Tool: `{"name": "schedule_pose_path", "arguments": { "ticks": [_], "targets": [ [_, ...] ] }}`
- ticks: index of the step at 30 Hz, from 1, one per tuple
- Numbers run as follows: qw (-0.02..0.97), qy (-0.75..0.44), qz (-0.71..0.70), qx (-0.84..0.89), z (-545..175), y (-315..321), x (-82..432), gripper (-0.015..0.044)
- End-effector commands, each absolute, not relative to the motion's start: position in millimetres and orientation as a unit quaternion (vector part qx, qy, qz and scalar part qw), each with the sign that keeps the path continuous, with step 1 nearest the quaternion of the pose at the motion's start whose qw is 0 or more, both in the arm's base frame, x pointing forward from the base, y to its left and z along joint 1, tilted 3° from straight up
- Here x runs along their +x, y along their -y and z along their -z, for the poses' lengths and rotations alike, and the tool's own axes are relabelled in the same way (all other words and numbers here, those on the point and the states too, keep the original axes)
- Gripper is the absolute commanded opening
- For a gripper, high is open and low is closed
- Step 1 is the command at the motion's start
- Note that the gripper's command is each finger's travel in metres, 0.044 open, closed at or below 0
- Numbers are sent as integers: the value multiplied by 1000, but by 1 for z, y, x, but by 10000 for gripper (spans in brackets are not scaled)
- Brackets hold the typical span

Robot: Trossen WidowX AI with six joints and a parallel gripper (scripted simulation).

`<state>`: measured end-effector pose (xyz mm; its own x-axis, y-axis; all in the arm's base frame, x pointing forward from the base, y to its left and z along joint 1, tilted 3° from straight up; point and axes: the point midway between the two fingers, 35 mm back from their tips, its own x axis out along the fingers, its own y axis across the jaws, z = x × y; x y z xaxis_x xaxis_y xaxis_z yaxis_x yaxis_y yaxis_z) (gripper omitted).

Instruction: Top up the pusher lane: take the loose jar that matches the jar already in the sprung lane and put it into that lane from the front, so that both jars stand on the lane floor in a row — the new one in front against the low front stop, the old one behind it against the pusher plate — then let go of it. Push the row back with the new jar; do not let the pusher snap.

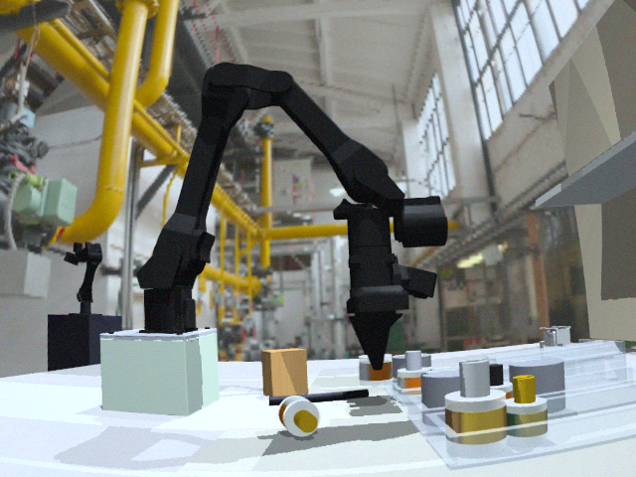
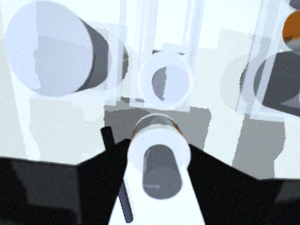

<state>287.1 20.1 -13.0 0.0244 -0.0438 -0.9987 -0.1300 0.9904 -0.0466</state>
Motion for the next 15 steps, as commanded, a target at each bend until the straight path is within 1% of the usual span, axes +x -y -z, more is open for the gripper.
{"name": "schedule_pose_path", "arguments": {
  "ticks": [1, 15],
  "targets": [
    [715, -696, -29, -63, 15, -20, 288, 0],
    [715, -696, -29, -63, 15, -20, 294, 0]
  ]
}}
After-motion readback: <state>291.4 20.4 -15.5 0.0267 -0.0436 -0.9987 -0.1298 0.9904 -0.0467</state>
